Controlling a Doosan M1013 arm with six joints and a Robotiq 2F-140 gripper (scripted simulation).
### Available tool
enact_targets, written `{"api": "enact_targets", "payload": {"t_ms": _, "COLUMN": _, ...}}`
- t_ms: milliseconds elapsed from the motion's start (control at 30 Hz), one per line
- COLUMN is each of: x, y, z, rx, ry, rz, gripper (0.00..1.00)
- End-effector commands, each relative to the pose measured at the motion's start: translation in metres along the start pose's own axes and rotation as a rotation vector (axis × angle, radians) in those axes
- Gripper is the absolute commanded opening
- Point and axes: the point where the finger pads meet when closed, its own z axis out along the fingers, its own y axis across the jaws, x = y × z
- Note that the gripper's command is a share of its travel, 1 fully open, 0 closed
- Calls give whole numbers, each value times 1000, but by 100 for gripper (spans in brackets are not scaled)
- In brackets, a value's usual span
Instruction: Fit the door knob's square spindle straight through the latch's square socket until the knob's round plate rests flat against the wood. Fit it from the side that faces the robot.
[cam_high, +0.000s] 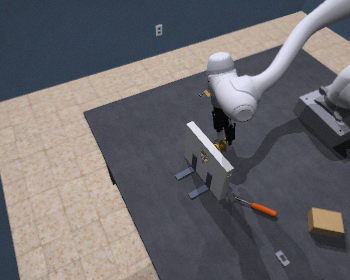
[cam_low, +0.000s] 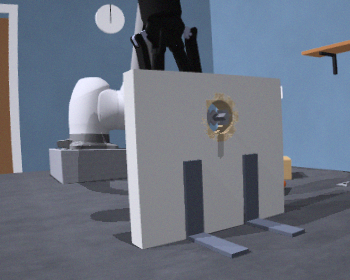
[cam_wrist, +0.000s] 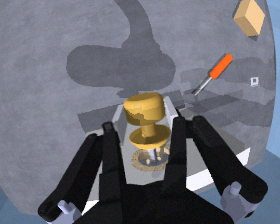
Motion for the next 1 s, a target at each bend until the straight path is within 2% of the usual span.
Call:
{"api": "enact_targets", "payload": {"t_ms": 0, "x": -3, "y": 0, "z": 0, "rx": 3, "ry": 5, "rz": -1, "gripper": 42}}
{"api": "enact_targets", "payload": {"t_ms": 967, "x": -9, "y": 0, "z": 0, "rx": 3, "ry": 5, "rz": -1, "gripper": 42}}
